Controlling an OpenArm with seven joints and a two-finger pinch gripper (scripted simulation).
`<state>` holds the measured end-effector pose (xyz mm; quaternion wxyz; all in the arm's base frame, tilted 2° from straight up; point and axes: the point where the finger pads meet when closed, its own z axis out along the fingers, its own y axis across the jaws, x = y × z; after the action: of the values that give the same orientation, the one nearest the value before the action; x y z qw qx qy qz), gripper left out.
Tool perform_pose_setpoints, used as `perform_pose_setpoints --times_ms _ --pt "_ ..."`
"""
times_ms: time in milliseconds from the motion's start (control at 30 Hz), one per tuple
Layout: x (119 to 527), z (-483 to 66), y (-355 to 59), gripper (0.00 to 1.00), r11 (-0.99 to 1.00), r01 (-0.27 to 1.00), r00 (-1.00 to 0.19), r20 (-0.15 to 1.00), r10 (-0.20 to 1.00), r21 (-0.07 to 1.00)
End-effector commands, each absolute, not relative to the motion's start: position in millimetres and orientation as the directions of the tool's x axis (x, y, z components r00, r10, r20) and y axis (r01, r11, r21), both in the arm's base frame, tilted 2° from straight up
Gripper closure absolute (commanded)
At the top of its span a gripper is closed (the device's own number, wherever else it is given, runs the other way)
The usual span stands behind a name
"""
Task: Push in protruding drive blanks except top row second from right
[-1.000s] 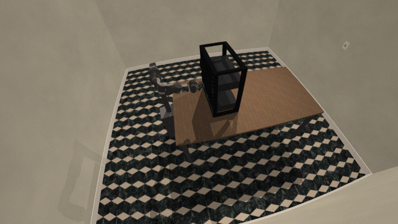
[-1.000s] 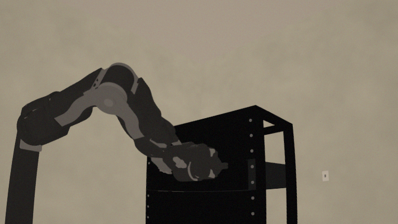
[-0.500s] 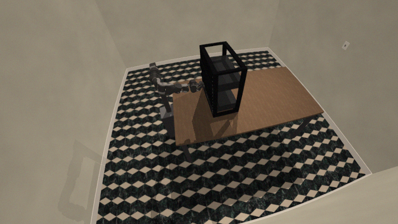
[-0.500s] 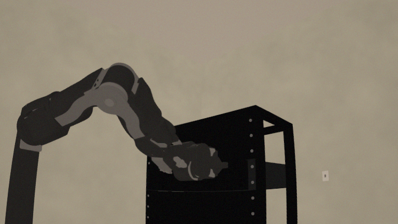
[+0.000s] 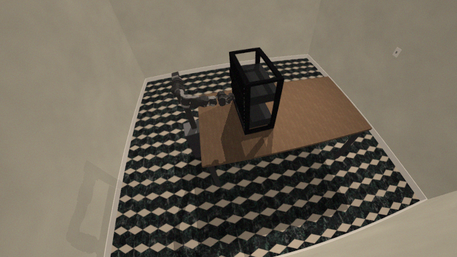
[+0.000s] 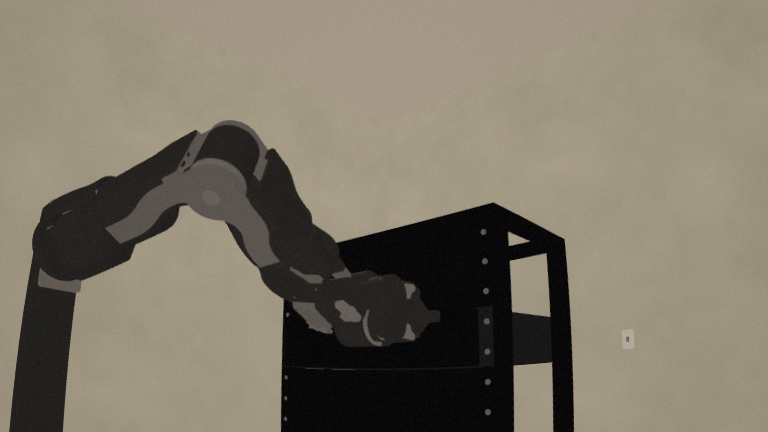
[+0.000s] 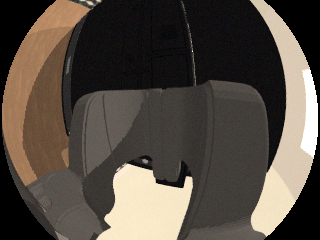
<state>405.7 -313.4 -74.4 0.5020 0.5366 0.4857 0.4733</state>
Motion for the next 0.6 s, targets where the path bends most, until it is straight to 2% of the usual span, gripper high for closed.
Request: perform_pose_setpoints --times_ms 0,567 --pt "406.4 -71.1 -312.7 1.0 -0.025 0.037 0.076 0.022 0.997 0.999" --pt "414.3 -73.5 -314.7 1.0 -0.026 0.039 0.078 0.023 0.997 0.999"
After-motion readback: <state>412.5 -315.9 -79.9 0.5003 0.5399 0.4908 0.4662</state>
